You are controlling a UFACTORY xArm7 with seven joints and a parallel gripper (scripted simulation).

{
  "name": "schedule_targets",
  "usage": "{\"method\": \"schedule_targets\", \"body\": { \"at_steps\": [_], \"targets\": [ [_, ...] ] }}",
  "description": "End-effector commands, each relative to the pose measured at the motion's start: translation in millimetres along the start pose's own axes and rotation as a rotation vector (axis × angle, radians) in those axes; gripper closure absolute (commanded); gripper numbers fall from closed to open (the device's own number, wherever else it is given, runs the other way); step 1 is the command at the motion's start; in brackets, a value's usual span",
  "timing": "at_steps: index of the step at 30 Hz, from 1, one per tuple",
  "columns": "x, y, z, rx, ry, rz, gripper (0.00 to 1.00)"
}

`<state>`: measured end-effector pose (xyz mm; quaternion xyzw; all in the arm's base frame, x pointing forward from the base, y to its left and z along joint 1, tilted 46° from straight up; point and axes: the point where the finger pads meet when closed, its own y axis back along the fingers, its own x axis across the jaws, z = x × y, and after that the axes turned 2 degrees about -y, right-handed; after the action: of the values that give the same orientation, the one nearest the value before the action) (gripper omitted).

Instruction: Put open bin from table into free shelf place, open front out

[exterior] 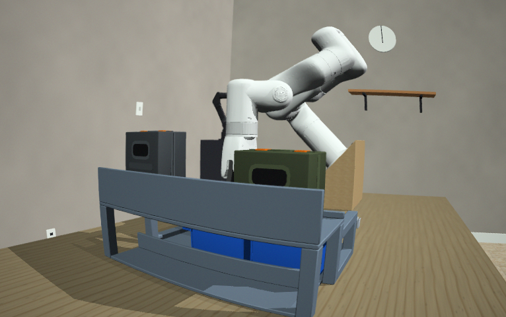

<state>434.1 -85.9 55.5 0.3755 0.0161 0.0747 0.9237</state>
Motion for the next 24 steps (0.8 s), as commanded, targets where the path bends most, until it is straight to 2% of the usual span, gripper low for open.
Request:
{"method": "schedule_targets", "body": {
  "at_steps": [1,24],
  "targets": [
    [2,2,0,0.001,0.000,0.004,1.00],
    [15,2,-1,0.001,0.000,0.004,1.00]
  ]
}}
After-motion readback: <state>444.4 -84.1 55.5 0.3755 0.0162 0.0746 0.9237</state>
